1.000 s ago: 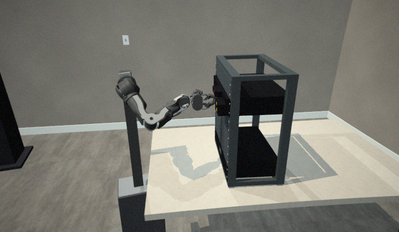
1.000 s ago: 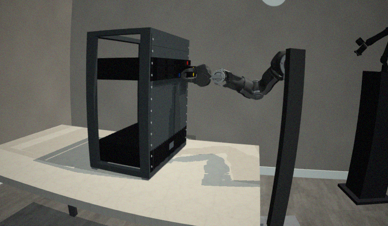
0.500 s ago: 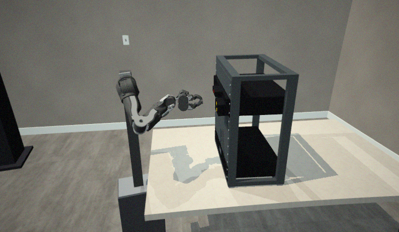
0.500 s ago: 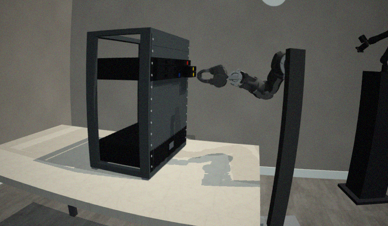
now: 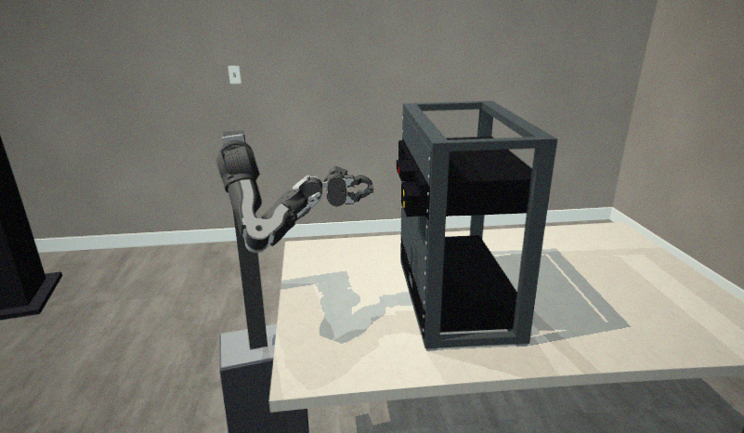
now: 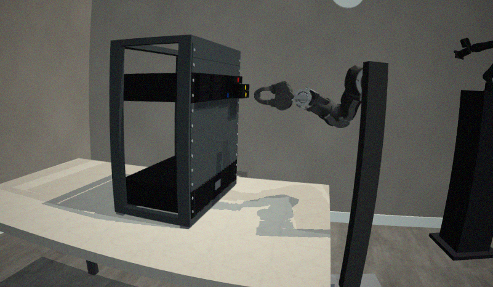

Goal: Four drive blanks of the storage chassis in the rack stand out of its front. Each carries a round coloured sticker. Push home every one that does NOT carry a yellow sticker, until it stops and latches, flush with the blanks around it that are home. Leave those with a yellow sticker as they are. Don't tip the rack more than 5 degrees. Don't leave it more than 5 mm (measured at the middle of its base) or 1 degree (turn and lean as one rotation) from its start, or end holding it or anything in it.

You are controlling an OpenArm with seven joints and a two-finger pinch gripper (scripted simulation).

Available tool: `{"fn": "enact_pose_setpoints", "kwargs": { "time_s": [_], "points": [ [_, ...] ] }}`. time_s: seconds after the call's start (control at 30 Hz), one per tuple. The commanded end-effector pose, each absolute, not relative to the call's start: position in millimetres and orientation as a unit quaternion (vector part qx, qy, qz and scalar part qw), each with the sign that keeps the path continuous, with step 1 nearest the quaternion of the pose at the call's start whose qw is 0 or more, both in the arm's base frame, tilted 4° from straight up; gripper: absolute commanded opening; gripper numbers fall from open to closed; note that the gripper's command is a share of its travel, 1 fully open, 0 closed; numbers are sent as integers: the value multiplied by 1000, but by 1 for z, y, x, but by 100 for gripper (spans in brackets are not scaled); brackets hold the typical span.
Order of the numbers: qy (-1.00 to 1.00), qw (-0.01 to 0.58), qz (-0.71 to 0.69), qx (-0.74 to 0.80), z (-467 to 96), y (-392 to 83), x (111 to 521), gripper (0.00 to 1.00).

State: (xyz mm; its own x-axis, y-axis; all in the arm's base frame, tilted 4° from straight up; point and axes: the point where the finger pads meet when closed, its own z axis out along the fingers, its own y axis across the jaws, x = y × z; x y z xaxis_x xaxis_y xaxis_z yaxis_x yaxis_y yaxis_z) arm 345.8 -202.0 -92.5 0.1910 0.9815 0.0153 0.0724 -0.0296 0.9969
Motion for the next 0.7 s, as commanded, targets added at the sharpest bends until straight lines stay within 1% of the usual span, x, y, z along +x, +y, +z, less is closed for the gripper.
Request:
{"fn": "enact_pose_setpoints", "kwargs": {
  "time_s": [0.0,0.17,0.47,0.67],
  "points": [
    [458,525,438,568,-79,-206,346,0],
    [458,525,437,569,-42,-218,344,0],
    [458,525,436,570,-38,-221,347,0],
    [458,525,436,569,-39,-226,371,0]
  ]
}}
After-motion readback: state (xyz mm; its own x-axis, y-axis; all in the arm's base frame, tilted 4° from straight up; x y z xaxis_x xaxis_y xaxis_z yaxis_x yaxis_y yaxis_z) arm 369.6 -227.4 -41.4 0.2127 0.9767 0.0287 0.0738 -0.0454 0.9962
